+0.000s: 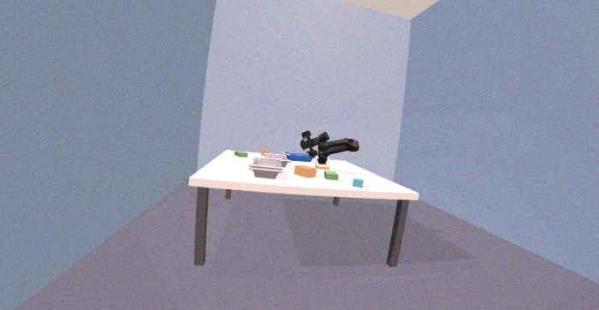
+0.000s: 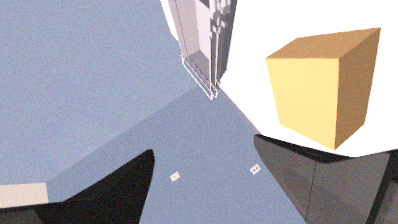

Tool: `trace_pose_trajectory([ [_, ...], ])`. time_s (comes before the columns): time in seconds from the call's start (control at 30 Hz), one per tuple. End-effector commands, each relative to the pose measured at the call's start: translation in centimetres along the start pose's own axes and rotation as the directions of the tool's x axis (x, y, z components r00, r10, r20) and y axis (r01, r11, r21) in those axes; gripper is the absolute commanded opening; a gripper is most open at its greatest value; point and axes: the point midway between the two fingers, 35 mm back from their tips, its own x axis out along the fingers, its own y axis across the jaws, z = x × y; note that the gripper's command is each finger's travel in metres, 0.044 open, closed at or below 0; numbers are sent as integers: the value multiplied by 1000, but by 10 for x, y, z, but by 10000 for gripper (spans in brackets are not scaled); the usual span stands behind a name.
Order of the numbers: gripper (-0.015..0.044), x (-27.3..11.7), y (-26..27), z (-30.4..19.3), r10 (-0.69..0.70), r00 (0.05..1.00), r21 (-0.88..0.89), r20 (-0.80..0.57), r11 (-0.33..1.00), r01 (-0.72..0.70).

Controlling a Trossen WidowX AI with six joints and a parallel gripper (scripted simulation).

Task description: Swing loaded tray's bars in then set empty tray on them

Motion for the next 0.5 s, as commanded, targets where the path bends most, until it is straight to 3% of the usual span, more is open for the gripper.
trace_pose_trajectory([
  [0.0,374,0,0,0,0,1000,0,0,1000,0],
  [0.23,190,1,1,1,-1,1000,-7,8,1000,1],
  [0.37,87,24,24,31,-29,987,-147,157,988,53],
  [0.47,87,40,39,59,-77,955,-257,286,954,154],
])
